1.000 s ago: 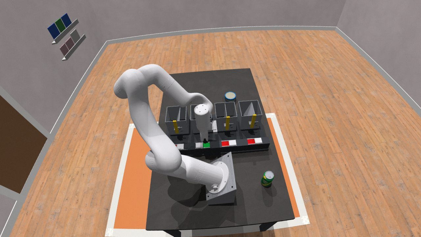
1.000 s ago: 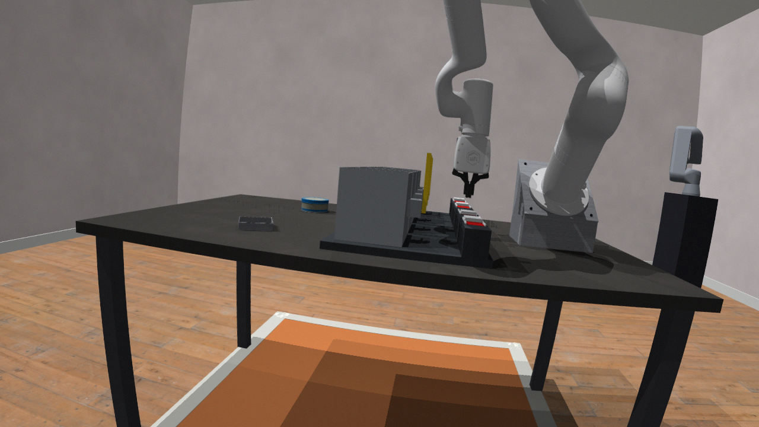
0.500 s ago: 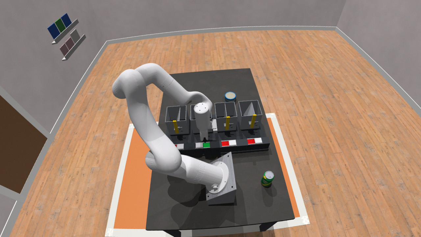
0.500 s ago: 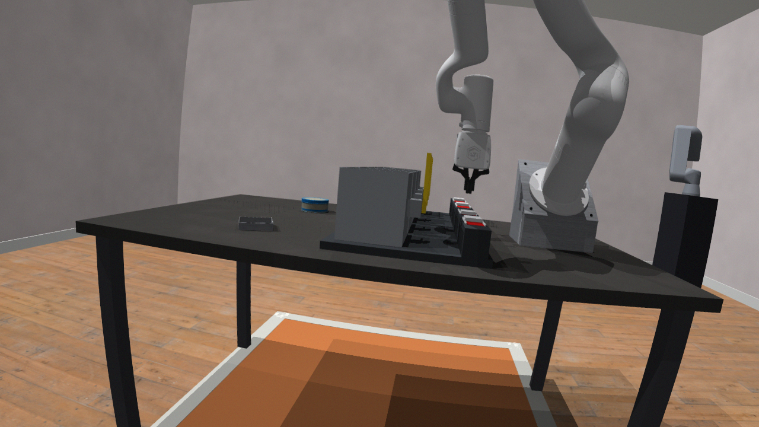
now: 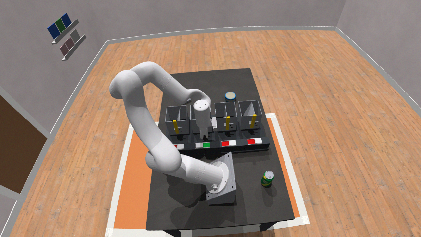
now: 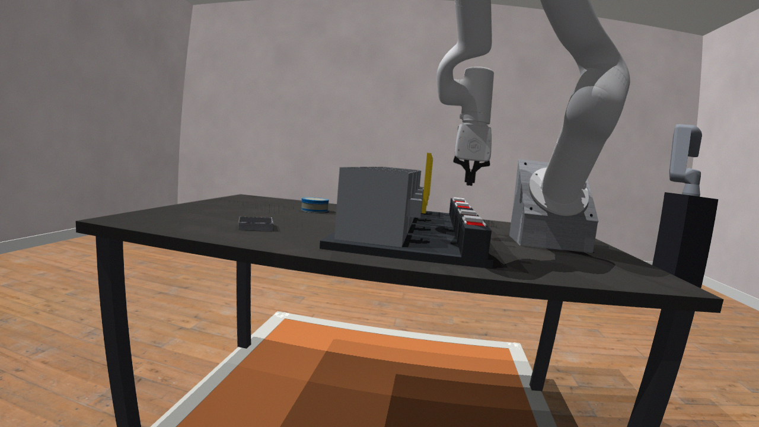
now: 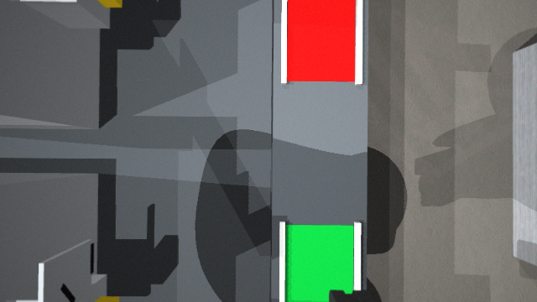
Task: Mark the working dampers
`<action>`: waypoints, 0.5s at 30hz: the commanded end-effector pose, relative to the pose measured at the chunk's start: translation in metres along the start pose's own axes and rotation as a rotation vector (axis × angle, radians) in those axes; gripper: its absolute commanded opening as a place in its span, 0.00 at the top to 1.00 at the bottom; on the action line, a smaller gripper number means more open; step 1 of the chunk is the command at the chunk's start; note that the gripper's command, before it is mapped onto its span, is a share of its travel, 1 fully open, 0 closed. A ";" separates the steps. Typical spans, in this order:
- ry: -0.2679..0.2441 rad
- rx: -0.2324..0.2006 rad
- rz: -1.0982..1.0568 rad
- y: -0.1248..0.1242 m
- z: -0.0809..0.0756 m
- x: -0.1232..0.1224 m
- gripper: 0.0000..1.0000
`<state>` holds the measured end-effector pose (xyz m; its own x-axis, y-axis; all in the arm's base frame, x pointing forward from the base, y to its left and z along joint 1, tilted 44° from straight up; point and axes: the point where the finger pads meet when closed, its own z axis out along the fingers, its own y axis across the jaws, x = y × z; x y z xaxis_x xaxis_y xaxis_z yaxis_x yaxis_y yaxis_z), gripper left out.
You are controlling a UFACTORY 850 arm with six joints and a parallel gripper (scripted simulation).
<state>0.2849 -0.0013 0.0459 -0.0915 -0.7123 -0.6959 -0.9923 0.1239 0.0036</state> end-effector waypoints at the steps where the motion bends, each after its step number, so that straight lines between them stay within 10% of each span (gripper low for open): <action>1: 0.001 0.001 0.000 -0.001 -0.002 0.037 1.00; 15: 0.001 0.001 0.000 -0.001 -0.002 0.128 1.00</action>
<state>0.2755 -0.0679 -0.0171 -0.0932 -0.7152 -0.6927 -0.9920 0.1263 0.0030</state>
